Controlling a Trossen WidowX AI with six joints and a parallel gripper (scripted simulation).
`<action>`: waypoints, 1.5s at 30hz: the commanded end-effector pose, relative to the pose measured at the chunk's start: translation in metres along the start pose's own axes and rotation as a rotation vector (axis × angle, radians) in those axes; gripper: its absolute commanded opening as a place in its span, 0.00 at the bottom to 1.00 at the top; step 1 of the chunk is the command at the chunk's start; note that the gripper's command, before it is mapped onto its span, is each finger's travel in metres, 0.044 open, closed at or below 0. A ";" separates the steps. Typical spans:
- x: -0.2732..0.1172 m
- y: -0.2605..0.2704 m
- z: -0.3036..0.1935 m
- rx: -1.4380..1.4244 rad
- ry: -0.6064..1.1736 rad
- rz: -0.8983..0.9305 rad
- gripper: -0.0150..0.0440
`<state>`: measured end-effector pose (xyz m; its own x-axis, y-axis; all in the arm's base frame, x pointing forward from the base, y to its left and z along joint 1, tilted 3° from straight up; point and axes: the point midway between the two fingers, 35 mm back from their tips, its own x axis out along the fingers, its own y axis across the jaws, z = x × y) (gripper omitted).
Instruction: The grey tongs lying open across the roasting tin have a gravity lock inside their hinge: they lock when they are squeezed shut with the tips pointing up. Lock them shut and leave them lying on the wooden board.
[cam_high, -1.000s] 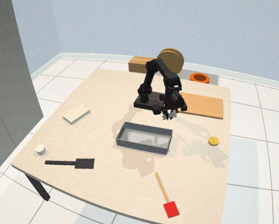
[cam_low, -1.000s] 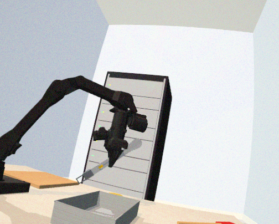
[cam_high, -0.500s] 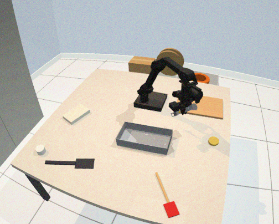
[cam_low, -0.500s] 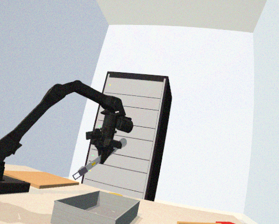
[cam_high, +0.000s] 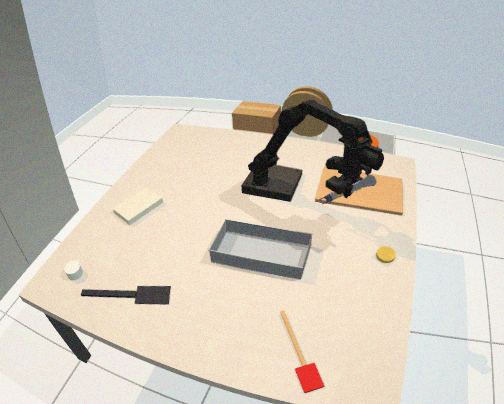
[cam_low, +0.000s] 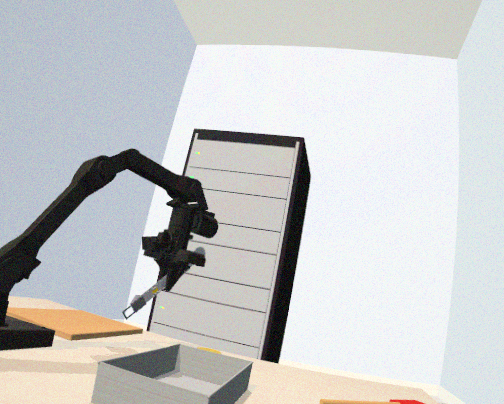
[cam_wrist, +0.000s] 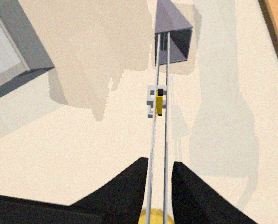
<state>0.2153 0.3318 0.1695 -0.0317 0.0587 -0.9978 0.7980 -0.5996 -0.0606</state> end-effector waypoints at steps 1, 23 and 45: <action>-0.002 -0.013 0.000 -0.041 0.010 -0.003 0.00; -0.003 -0.159 0.037 -0.443 0.044 -0.027 0.00; -0.006 -0.249 0.097 -0.731 0.062 -0.056 0.00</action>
<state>-0.0438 0.4032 0.1859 -0.0700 0.1243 -0.9898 0.9945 0.0860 -0.0596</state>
